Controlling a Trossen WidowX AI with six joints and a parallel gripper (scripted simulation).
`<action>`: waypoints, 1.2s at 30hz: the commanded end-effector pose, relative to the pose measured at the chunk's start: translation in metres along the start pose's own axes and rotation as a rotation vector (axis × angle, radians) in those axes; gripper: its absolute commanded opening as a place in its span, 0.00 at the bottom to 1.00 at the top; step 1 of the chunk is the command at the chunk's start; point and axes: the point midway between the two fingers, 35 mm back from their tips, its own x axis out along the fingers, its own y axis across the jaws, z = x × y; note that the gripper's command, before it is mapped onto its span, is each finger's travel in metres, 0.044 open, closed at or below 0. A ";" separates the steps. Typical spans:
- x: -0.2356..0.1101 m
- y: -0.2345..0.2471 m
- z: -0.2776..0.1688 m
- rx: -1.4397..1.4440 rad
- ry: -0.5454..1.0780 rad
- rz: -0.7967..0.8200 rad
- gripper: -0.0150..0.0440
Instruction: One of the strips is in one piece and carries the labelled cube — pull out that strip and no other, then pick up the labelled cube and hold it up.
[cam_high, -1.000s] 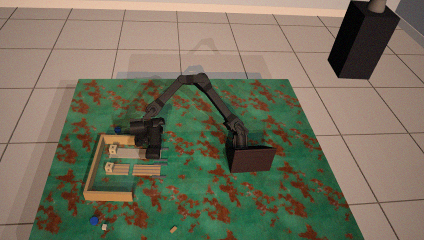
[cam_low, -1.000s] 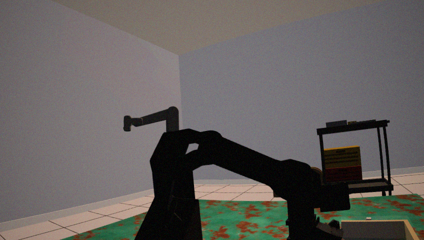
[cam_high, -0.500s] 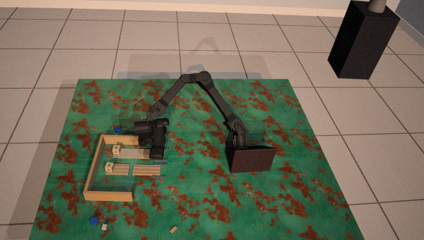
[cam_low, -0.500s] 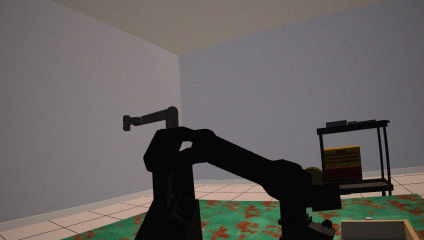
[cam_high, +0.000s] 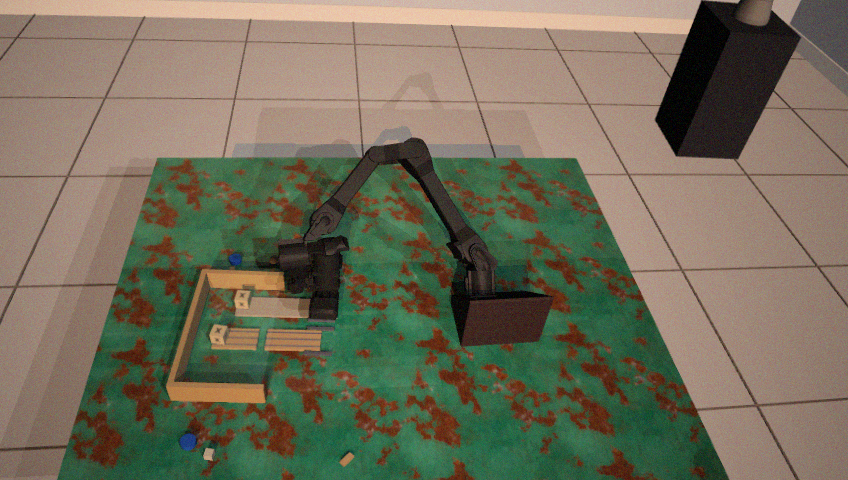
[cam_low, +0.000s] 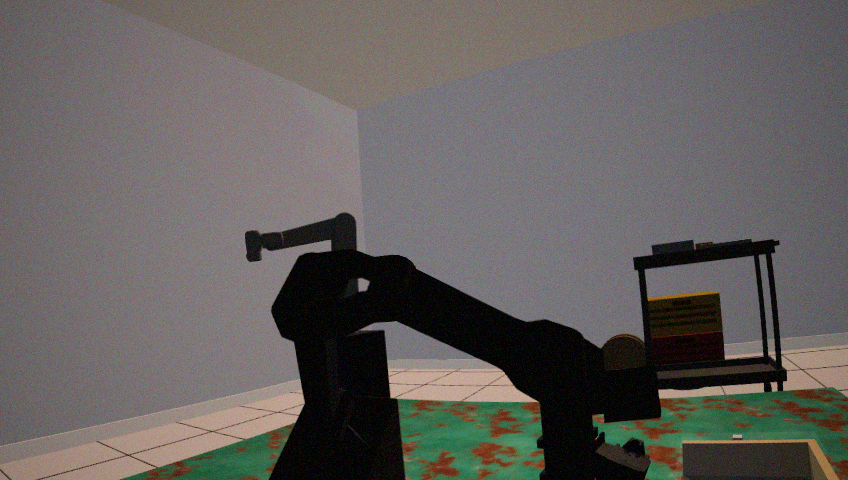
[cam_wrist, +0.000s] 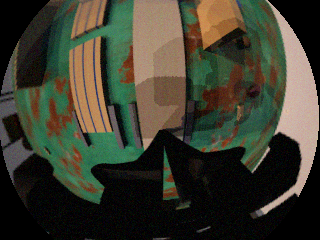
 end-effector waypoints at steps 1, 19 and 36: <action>0.005 -0.001 -0.013 -0.004 0.021 -0.003 0.25; 0.005 0.000 -0.040 -0.005 0.022 -0.003 0.25; 0.004 0.000 -0.065 -0.006 0.023 -0.003 0.25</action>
